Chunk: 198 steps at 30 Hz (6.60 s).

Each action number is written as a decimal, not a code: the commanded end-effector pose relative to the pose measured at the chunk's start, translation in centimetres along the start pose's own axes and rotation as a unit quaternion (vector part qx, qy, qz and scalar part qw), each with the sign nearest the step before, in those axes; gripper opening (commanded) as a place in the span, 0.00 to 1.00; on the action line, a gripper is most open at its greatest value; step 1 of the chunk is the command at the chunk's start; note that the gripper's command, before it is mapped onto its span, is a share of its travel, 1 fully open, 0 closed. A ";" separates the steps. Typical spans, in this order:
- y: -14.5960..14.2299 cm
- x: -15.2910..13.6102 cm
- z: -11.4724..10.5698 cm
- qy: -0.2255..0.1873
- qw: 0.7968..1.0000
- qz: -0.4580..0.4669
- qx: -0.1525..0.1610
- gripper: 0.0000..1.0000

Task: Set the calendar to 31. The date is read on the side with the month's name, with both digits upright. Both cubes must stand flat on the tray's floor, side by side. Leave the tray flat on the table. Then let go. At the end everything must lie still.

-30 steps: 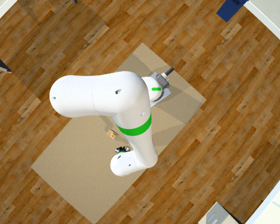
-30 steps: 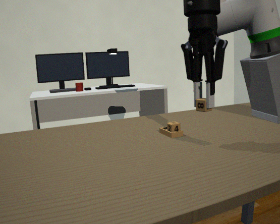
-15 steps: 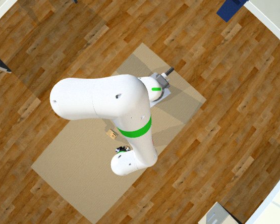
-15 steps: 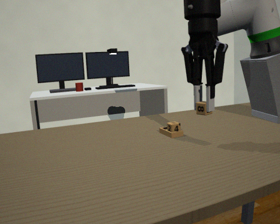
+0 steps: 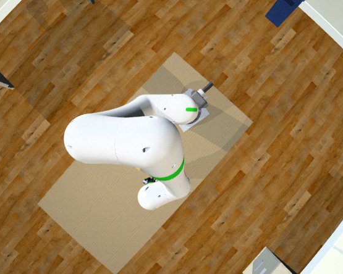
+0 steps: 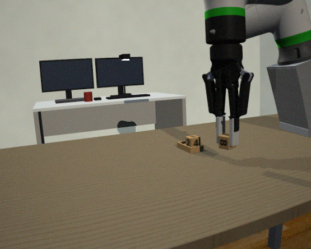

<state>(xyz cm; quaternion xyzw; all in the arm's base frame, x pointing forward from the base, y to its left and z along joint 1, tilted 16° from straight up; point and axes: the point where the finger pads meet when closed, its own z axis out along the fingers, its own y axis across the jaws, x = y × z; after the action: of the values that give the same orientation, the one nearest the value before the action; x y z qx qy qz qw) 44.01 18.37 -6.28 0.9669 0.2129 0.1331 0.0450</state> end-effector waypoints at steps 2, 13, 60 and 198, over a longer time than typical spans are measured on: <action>0.0 0.2 2.3 0.002 1.000 0.000 -0.001 0.17; 0.0 0.2 3.5 0.002 1.000 0.000 -0.001 0.17; 0.0 0.2 3.6 0.002 1.000 0.000 -0.001 0.17; 0.0 0.1 -2.1 0.002 1.000 0.000 -0.001 0.29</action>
<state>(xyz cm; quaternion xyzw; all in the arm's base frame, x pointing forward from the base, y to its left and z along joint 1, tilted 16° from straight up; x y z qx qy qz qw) 43.91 18.48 -5.75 0.9665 0.2124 0.1368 0.0457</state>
